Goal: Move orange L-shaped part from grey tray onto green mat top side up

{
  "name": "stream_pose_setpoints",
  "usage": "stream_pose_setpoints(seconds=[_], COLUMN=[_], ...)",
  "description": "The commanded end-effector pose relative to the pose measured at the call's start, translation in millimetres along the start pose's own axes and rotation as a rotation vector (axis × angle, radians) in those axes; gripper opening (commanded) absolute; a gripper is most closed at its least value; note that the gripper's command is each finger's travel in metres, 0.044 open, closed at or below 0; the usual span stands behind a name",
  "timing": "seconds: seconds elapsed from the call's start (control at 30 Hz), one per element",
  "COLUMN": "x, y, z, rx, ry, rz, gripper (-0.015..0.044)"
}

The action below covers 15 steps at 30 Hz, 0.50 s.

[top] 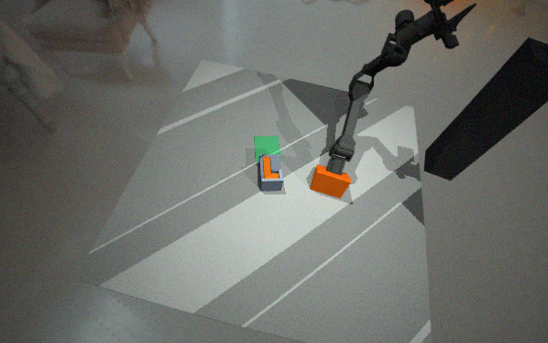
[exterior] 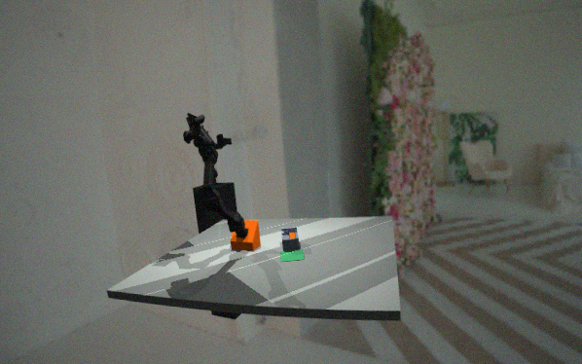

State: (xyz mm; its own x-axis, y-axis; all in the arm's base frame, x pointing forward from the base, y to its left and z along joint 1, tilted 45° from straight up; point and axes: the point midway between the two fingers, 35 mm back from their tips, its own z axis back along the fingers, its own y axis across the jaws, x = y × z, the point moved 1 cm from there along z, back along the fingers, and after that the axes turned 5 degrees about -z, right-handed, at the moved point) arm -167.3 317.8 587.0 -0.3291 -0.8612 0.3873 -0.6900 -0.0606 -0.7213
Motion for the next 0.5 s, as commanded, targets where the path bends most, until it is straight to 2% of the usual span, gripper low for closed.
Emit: stream_pose_setpoints(seconds=[0.0,0.1,0.23,0.47], x=[-70.9,-122.1,-205.6,-319.8], y=[14.5,18.9,32.8,60.5], z=[12.0,28.5,68.4,172.3], rx=[0.039,0.024,-0.011,-0.151], ry=[0.189,0.357,0.638,1.141], rz=[-0.128,-0.223,-0.384,-0.641], gripper=[0.018,0.018,0.018,0.018])
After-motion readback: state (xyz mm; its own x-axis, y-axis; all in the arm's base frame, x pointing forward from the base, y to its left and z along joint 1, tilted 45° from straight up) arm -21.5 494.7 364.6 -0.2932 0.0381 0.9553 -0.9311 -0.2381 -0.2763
